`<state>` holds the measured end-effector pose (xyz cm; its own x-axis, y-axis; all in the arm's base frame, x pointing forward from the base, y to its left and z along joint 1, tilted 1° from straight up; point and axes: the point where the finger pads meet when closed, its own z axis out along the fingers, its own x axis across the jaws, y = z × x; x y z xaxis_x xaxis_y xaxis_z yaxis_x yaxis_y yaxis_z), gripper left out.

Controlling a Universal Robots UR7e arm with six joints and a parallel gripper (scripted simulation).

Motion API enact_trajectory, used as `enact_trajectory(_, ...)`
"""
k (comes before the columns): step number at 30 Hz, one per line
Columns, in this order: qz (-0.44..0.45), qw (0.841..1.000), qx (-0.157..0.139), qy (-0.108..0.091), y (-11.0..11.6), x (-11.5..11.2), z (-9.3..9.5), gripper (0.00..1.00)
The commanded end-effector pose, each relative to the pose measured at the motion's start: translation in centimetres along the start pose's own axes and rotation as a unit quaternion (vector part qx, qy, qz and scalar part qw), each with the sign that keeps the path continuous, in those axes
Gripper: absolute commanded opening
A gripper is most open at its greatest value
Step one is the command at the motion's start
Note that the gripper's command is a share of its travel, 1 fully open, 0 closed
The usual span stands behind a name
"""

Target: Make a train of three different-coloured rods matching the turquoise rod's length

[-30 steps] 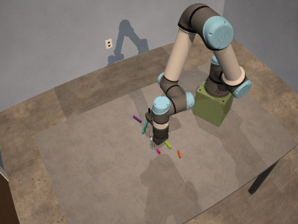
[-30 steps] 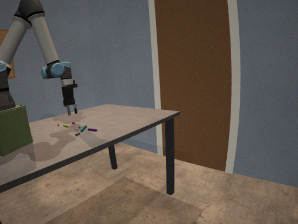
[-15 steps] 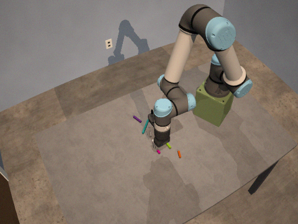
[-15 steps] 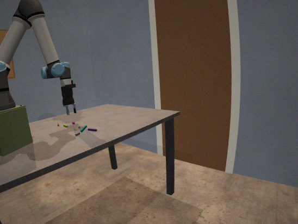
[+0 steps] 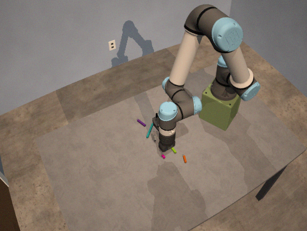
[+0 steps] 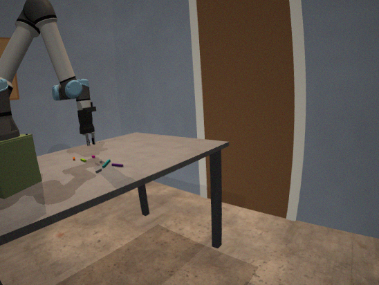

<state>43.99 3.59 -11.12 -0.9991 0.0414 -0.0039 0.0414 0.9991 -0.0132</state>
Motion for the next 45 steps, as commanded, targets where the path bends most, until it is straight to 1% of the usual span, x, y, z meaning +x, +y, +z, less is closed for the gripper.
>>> enact_trajectory(1,0.0,1.0,0.0,-0.001,0.0,0.0,0.0,0.54)
enact_trajectory(30,0.0,1.0,0.0,-0.001,0.0,0.0,0.1,0.54)
enact_trajectory(37,0.0,1.0,0.0,-0.001,0.0,-0.1,0.5,0.54)
enact_trajectory(45,0.0,1.0,0.0,-0.001,0.0,-0.1,1.5,0.54)
